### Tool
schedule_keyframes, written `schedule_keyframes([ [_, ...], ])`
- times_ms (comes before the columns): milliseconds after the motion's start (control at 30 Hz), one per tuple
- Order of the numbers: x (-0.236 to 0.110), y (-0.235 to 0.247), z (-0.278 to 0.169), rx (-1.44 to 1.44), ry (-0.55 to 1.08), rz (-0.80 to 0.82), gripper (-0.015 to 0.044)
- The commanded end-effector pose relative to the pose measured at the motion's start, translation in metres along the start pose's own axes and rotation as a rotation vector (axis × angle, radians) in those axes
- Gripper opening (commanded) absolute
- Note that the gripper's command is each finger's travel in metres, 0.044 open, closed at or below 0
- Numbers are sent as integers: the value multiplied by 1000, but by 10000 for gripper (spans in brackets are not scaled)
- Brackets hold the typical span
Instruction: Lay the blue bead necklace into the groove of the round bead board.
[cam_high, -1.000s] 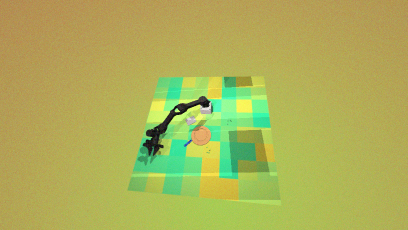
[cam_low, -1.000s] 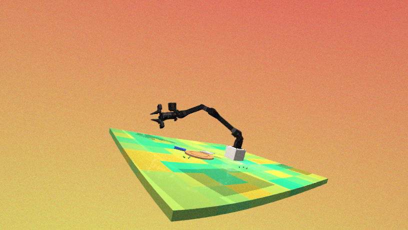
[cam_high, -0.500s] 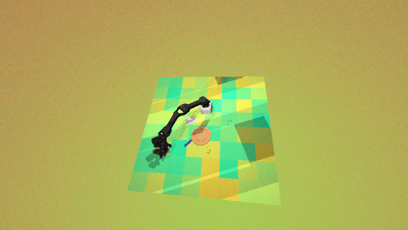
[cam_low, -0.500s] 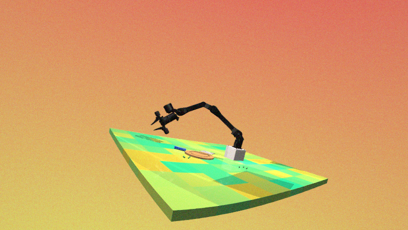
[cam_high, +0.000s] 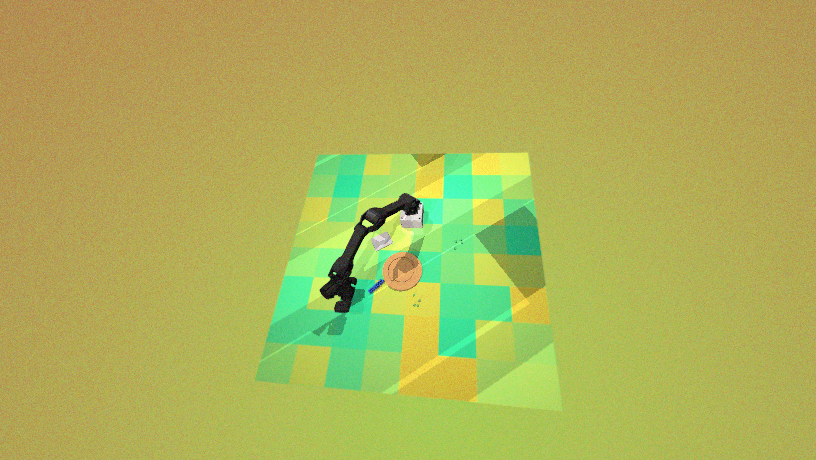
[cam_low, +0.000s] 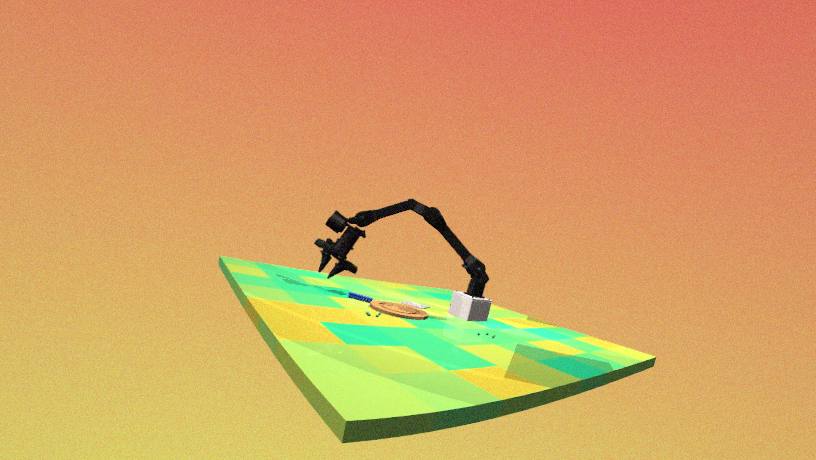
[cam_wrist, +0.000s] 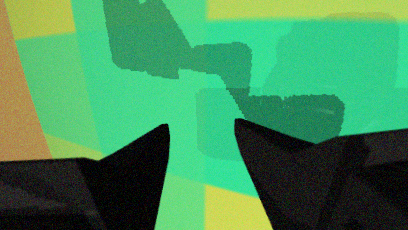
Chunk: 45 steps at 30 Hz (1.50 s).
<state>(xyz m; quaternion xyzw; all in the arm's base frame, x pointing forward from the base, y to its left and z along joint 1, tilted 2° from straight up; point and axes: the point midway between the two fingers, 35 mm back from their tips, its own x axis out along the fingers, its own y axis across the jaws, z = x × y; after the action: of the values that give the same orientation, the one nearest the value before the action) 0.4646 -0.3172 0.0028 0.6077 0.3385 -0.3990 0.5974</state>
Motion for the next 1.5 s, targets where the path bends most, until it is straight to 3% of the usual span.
schedule_keyframes([
  [0, -8, -19, -28, -134, 32, -145, 200],
  [333, -32, -61, -76, -407, 141, -427, 200],
  [1467, -2, -76, -79, -411, 143, -431, 200],
])
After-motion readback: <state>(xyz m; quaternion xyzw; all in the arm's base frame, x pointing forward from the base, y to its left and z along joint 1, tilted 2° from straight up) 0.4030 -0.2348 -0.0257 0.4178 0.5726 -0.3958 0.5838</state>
